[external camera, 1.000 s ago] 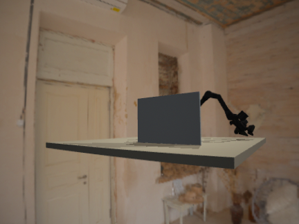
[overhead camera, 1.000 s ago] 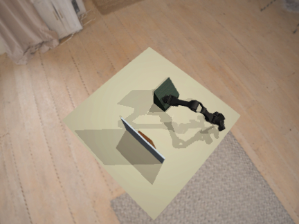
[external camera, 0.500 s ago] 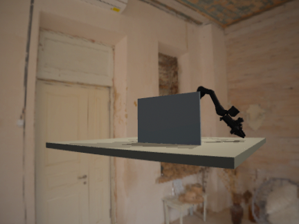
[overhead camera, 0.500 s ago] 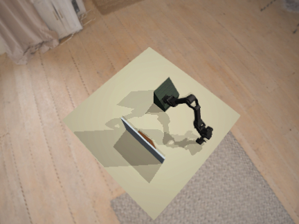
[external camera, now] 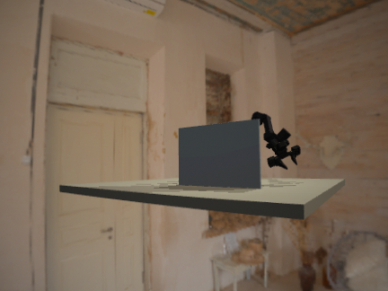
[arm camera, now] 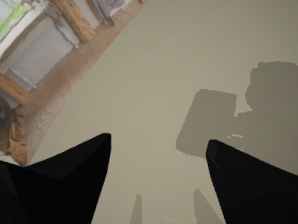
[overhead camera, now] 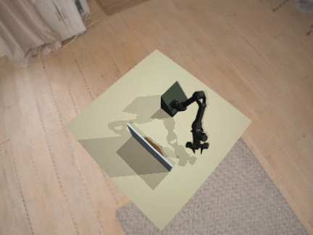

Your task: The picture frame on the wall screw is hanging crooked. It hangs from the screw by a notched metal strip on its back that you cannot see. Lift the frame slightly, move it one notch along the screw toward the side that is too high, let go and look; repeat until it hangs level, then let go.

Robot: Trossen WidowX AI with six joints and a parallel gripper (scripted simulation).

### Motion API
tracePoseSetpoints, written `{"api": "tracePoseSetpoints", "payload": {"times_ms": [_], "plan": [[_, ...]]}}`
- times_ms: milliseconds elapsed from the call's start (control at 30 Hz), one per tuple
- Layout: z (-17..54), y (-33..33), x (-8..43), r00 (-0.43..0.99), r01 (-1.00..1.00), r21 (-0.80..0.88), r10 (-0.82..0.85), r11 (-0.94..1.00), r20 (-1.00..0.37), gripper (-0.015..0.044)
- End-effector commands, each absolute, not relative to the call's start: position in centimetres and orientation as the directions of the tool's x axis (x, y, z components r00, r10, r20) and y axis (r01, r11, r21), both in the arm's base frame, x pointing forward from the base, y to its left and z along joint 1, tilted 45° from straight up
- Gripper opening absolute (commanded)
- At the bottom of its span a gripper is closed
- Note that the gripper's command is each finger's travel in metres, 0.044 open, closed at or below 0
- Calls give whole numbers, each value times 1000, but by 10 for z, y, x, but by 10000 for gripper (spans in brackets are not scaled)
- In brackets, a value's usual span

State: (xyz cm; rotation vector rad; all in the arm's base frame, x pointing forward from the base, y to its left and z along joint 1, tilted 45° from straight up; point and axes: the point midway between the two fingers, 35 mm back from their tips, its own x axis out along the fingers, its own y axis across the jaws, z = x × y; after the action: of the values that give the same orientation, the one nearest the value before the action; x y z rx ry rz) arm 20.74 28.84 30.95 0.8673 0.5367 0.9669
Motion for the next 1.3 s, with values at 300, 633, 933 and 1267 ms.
{"api": "tracePoseSetpoints", "payload": {"times_ms": [300,633,933,1267], "plan": [[266,123,277,881,156,952,473,-264,-14,260],[232,16,274,994,90,609,110,-788,-4,260],[211,-36,259,995,-91,322,-96,-942,2,260],[211,-36,259,995,-91,322,-96,-942,2,260]]}}
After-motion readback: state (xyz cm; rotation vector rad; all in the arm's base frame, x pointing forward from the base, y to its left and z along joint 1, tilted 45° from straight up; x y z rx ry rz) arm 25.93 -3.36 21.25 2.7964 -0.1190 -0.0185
